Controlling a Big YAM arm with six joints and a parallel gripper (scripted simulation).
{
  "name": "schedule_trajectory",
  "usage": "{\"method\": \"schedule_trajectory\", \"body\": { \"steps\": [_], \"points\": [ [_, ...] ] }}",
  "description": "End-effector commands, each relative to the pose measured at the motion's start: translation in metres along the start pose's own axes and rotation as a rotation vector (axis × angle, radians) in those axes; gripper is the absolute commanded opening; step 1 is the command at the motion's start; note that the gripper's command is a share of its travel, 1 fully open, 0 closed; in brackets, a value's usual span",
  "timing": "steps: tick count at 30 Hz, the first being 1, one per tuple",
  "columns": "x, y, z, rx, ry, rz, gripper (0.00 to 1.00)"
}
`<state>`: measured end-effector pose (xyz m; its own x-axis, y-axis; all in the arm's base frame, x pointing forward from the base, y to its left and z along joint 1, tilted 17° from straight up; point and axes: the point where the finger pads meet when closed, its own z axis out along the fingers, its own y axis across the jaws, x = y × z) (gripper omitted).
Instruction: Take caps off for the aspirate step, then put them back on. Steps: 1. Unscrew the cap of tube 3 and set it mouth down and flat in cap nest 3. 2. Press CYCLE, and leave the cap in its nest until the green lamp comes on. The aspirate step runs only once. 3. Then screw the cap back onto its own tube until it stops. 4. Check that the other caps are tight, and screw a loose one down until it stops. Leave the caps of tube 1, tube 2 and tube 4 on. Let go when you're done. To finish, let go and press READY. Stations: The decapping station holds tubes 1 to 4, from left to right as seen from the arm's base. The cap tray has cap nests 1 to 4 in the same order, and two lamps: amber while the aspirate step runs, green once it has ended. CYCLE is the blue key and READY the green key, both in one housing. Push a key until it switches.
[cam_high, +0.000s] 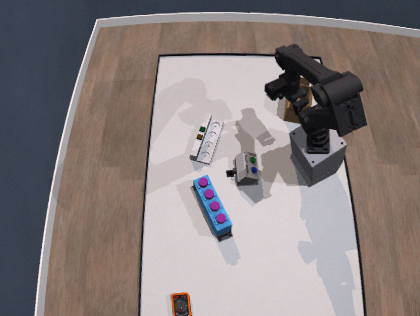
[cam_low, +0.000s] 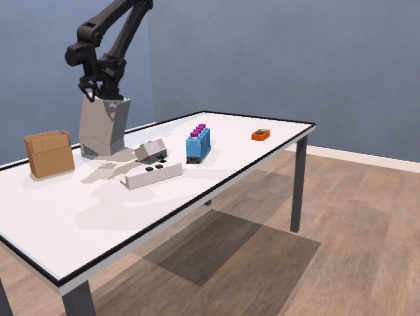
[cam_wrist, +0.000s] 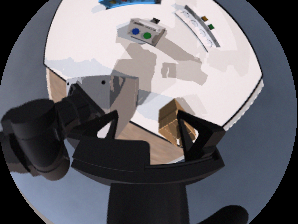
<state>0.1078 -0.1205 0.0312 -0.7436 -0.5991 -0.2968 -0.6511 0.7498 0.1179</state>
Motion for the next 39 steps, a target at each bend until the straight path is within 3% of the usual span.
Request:
{"method": "schedule_trajectory", "body": {
  "steps": [1, 17, 18, 39],
  "points": [
    [0.0002, -0.0019, -0.0017, 0.005, 0.001, -0.001, 1.00],
    [0.0002, -0.0019, -0.0017, 0.005, 0.001, -0.001, 1.00],
    [0.0005, -0.0099, -0.0083, 0.023, 0.006, -0.006, 0.49],
    [0.0005, -0.0099, -0.0083, 0.023, 0.006, -0.006, 0.49]
  ]
}}
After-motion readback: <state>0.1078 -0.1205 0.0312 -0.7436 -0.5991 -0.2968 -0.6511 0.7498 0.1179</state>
